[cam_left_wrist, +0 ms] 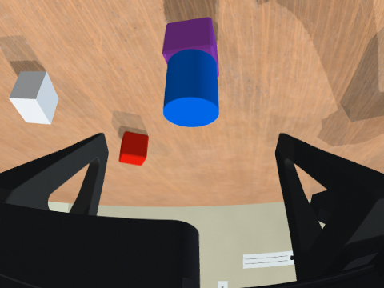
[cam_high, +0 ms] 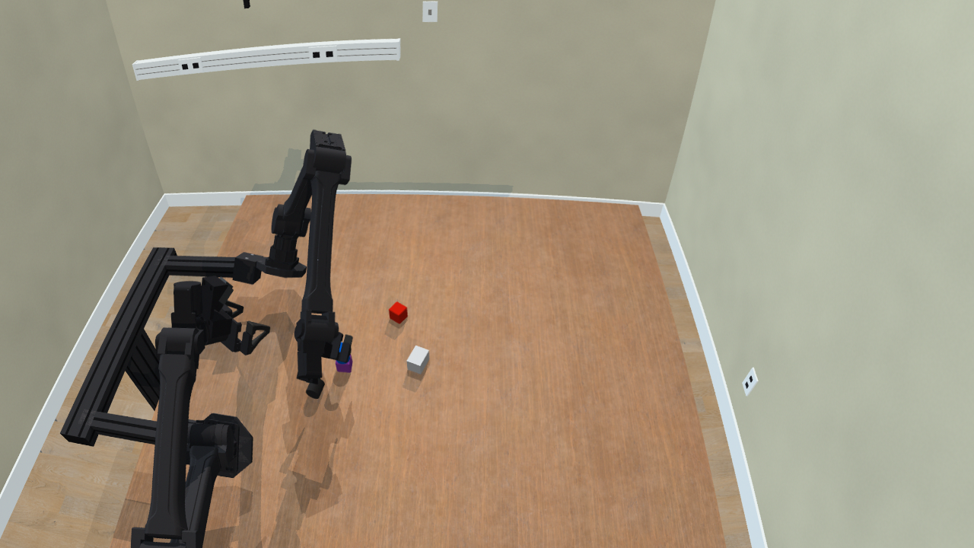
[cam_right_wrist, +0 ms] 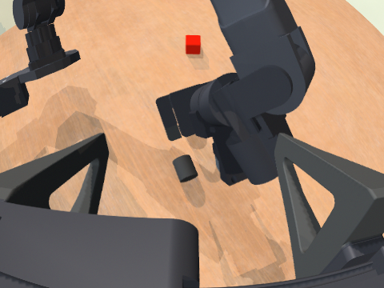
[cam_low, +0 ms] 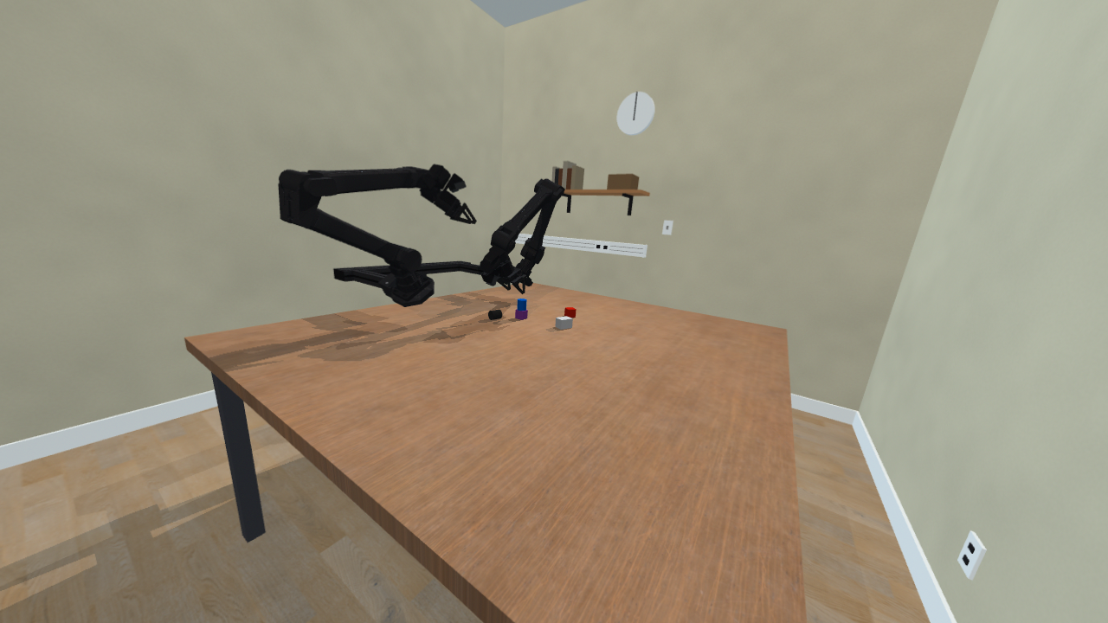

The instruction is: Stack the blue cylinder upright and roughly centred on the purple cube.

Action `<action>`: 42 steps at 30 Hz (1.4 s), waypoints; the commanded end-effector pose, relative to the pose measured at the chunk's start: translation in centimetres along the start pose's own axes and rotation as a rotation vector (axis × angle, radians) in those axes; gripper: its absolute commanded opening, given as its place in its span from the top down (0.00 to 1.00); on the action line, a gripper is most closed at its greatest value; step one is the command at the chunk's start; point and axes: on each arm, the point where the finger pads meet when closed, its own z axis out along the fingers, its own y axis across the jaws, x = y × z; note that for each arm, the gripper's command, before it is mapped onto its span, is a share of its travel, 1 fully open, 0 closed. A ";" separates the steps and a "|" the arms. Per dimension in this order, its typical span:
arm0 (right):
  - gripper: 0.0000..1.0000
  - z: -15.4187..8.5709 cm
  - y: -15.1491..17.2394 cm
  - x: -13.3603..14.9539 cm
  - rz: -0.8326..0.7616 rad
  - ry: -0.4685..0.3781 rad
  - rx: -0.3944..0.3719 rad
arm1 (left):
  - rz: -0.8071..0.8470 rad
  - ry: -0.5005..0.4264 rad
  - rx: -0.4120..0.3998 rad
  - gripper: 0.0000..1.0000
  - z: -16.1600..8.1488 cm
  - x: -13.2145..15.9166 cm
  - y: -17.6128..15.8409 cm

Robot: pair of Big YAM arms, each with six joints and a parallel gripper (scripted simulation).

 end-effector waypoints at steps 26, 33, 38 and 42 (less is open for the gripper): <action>0.00 -0.6 -0.1 -1.7 0.026 -0.018 -0.003 | -0.678 -0.688 -0.012 0.00 1.8 2.2 0.5; 0.00 -0.6 -0.1 -1.7 0.026 -0.018 -0.003 | -0.885 -0.918 -0.022 0.00 2.3 3.1 0.3; 0.00 -0.6 -0.1 -1.7 0.026 -0.018 -0.003 | -0.951 -0.994 -0.023 0.00 3.1 3.1 -0.3; 0.00 -0.6 -0.1 -1.7 0.026 -0.018 -0.003 | -0.980 -1.029 -0.027 0.00 3.2 3.3 -0.4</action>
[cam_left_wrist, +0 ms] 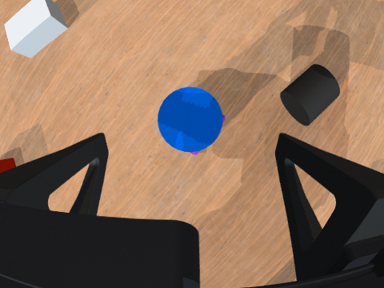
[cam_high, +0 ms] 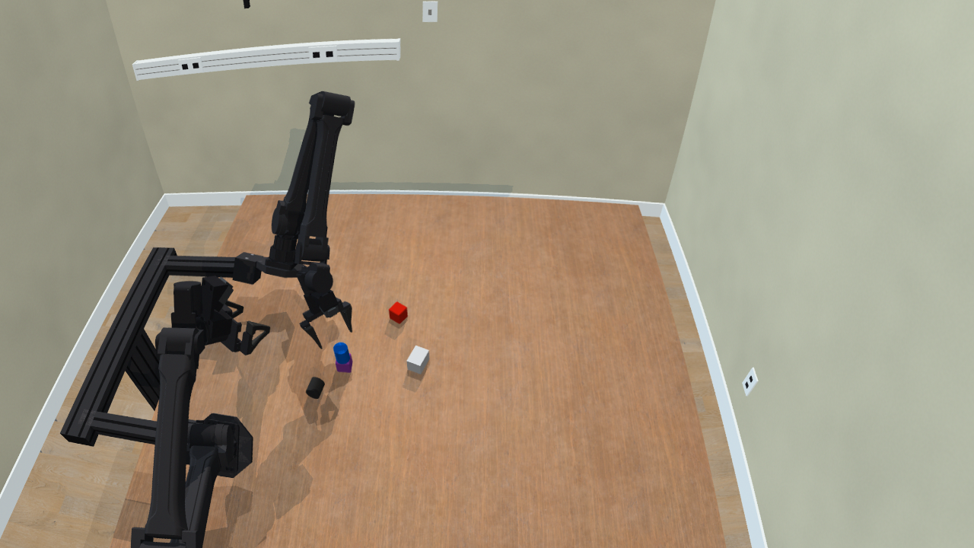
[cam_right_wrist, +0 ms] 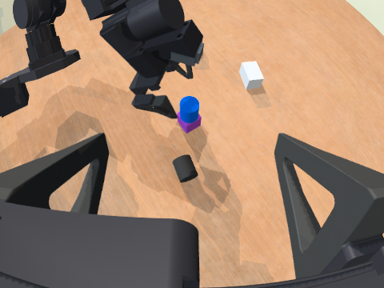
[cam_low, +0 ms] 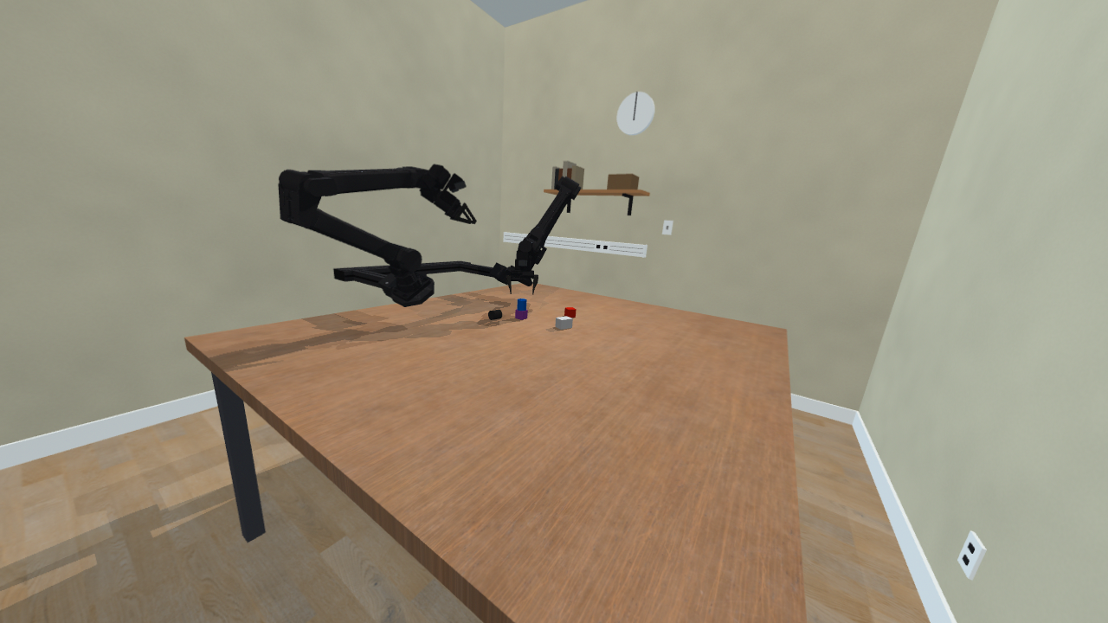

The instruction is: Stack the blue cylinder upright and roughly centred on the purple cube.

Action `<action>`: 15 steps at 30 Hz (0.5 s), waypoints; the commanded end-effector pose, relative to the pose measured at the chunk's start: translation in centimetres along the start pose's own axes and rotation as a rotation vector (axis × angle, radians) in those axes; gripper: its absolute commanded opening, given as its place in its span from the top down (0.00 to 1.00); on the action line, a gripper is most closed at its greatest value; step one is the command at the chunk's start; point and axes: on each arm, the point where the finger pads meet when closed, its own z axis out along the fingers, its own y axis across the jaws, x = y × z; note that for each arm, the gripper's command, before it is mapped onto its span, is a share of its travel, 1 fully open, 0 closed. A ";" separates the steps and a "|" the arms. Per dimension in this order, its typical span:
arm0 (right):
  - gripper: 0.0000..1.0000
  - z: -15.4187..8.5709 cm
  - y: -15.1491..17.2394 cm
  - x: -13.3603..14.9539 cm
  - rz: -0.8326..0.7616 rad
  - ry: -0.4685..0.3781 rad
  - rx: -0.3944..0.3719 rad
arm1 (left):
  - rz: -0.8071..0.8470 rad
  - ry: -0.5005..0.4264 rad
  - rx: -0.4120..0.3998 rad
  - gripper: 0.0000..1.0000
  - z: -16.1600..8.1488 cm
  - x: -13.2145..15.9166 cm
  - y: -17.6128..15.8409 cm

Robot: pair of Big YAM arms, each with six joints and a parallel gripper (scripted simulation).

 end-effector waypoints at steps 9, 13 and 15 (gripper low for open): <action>0.00 -0.6 -0.1 -1.7 0.026 -0.018 -0.003 | -0.055 -0.067 -0.005 0.00 0.1 -1.9 0.4; 0.00 -0.6 -0.1 -1.7 0.026 -0.018 -0.003 | -0.055 -0.067 -0.005 0.00 0.1 -1.9 0.4; 0.00 -0.6 -0.1 -1.7 0.026 -0.018 -0.003 | -0.055 -0.067 -0.005 0.00 0.1 -1.9 0.4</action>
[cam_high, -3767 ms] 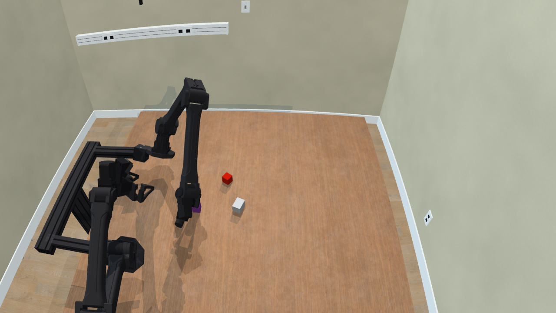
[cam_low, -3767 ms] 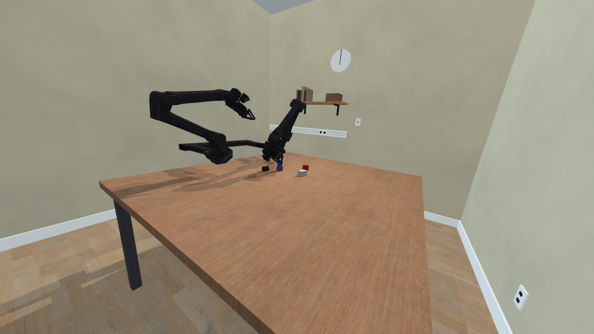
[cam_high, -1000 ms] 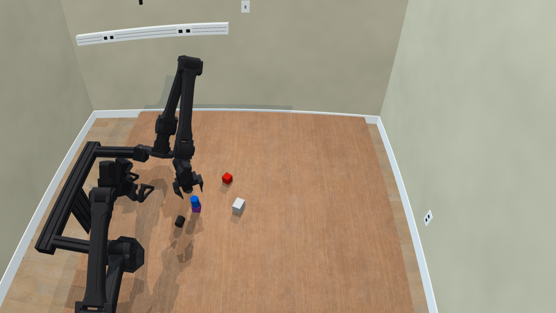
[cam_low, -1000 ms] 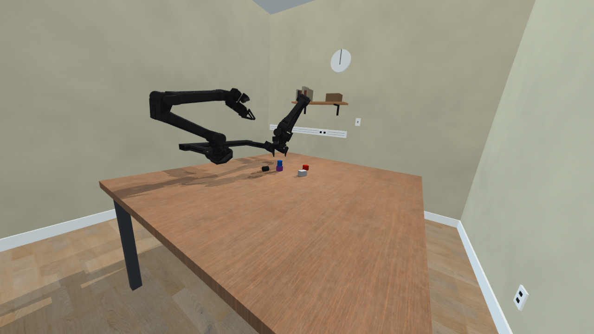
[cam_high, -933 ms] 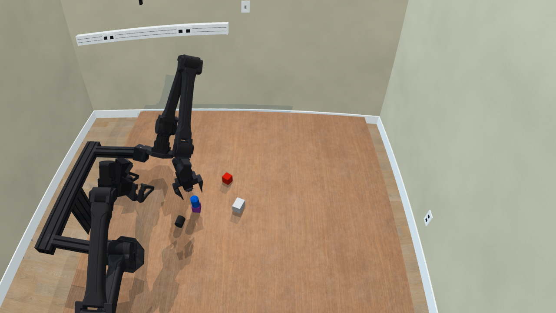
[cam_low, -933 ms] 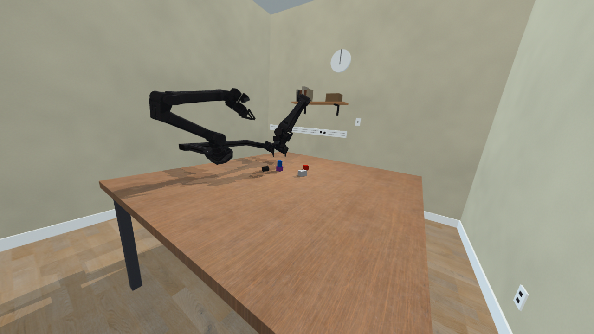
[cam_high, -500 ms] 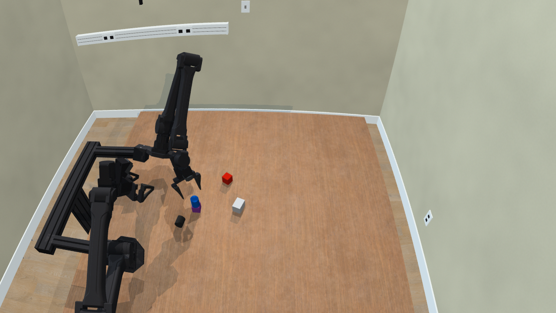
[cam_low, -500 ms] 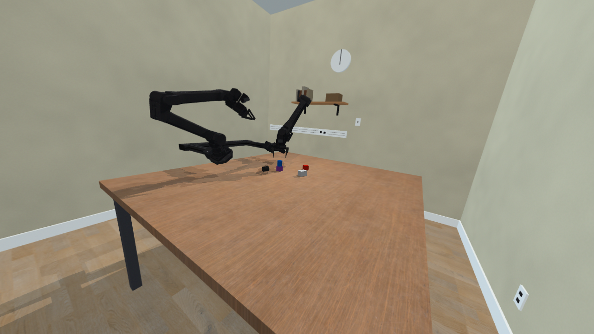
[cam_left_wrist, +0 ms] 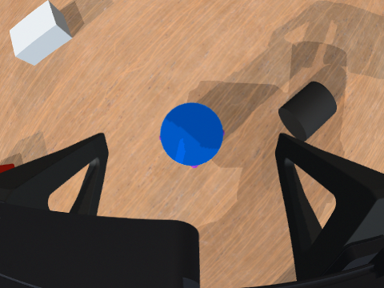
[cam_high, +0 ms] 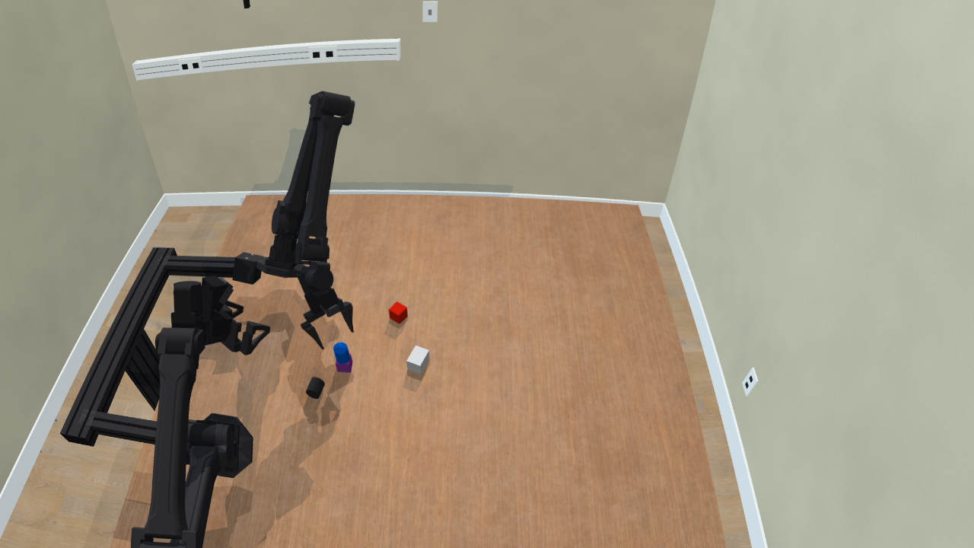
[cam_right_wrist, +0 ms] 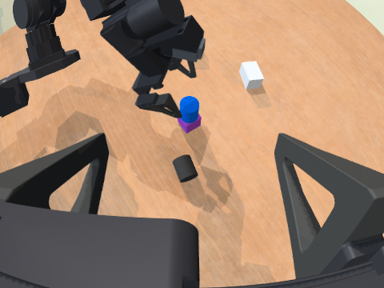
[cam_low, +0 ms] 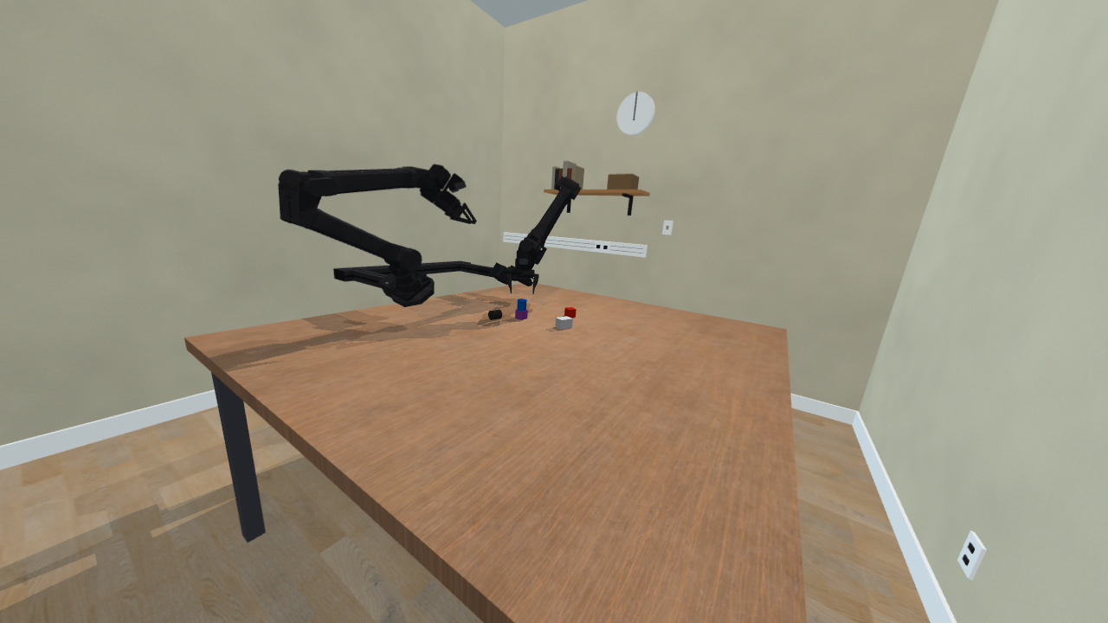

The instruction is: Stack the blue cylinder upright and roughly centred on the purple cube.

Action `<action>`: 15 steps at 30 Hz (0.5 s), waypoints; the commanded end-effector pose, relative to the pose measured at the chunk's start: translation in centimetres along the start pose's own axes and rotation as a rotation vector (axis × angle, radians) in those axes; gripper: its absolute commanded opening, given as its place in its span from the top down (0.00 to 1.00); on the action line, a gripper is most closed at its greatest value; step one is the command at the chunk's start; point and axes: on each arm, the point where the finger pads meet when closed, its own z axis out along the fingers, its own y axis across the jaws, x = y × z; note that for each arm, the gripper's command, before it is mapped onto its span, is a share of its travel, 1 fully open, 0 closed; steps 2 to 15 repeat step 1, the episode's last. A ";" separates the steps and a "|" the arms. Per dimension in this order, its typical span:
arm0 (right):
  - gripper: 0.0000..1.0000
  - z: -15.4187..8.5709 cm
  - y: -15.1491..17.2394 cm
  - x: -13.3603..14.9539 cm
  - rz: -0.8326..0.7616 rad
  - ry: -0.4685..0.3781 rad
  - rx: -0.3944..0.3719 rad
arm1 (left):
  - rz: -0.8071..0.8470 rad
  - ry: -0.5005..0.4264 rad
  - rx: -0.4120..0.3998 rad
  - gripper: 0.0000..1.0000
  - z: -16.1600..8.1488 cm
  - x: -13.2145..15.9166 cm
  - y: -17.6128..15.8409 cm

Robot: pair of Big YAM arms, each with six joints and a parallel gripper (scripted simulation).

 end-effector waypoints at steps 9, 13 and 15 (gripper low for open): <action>0.00 -0.6 -0.1 -1.7 0.026 -0.018 -0.003 | -0.025 -0.021 -0.002 0.00 0.2 -1.0 0.3; 0.00 -0.6 -0.1 -1.7 0.026 -0.018 -0.003 | -0.025 -0.021 -0.002 0.00 0.2 -1.0 0.3; 0.00 -0.6 -0.1 -1.7 0.026 -0.018 -0.003 | -0.025 -0.021 -0.002 0.00 0.2 -1.0 0.3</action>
